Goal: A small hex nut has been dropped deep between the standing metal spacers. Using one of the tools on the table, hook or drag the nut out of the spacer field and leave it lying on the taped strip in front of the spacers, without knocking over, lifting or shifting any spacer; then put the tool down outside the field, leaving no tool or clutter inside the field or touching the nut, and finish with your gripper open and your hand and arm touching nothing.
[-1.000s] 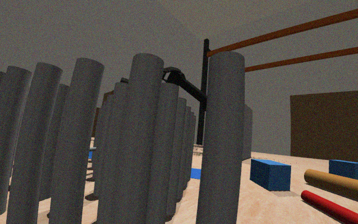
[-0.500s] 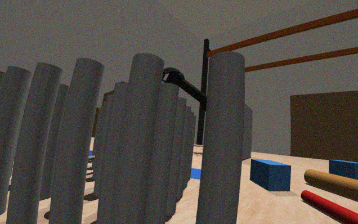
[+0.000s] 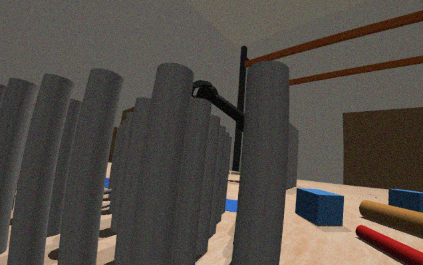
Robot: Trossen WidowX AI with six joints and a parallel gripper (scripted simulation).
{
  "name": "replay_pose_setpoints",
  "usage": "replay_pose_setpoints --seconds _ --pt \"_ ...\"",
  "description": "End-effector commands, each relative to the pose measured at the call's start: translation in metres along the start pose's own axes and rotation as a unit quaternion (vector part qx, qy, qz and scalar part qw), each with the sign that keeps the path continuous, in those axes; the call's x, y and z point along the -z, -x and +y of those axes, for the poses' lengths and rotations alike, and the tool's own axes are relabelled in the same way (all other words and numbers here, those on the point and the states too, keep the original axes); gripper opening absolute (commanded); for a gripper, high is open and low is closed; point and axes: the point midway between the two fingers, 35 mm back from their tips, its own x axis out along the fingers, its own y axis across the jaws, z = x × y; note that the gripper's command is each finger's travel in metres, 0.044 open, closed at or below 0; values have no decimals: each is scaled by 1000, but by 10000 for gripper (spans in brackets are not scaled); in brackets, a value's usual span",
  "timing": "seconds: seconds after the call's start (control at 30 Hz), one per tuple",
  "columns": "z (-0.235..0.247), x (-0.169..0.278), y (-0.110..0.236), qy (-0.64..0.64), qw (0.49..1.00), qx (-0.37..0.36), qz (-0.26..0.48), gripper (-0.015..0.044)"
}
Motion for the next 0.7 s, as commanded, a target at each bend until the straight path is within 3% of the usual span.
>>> replay_pose_setpoints --seconds 0.0,0.67 --pt "-1 2 3 1 1000 1 -2 0" --pt "-1 16 9 1 1000 1 -2 0"
